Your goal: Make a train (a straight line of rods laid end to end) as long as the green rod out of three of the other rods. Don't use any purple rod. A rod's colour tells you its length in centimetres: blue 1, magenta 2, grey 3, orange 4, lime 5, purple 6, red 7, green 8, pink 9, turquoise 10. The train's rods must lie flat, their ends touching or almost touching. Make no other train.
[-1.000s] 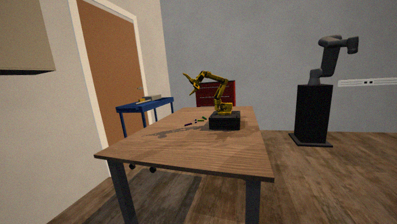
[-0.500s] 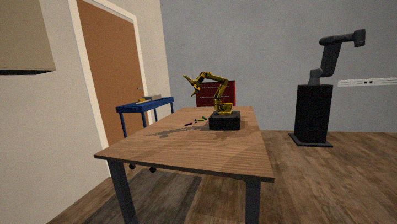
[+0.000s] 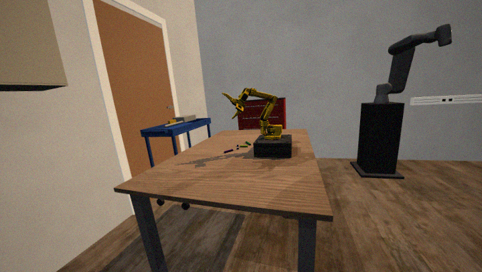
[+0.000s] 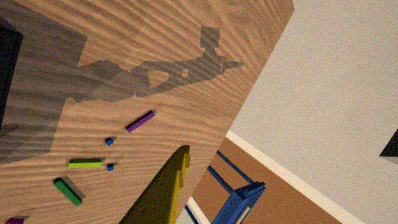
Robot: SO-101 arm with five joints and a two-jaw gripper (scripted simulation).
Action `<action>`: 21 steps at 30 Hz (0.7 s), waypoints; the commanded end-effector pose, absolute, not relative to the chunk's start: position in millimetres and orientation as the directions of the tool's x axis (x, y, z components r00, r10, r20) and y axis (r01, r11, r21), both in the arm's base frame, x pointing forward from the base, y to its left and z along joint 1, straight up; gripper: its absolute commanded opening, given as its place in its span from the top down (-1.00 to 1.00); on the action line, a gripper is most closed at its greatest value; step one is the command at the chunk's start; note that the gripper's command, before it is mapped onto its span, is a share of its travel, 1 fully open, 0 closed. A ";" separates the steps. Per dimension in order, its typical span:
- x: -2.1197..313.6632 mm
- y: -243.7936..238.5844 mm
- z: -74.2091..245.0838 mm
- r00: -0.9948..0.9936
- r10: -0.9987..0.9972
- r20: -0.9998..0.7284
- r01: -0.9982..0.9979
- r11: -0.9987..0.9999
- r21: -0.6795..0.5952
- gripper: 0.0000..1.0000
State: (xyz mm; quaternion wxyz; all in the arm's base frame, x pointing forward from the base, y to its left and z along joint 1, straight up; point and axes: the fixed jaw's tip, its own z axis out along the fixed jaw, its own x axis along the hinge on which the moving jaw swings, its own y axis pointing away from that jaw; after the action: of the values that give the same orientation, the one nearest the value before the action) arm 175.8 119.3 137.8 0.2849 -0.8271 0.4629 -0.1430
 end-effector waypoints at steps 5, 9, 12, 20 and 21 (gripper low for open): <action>174.2 118.4 135.9 0.531 -0.847 -0.028 -0.688 -0.411 -0.598 -1.00; 172.1 117.0 132.8 0.526 -0.850 -0.031 -0.699 -0.412 -0.584 -1.00; 170.6 116.0 130.5 0.523 -0.852 -0.032 -0.707 -0.413 -0.574 -1.00; 167.4 113.9 125.9 0.517 -0.856 -0.036 -0.723 -0.413 -0.554 -1.00; 170.7 116.0 129.3 0.526 -0.850 -0.030 -0.706 -0.417 -0.572 -1.00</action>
State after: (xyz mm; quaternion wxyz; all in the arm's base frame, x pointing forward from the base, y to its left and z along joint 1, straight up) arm 171.0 116.2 129.1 0.2679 -0.8311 0.4688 -0.1334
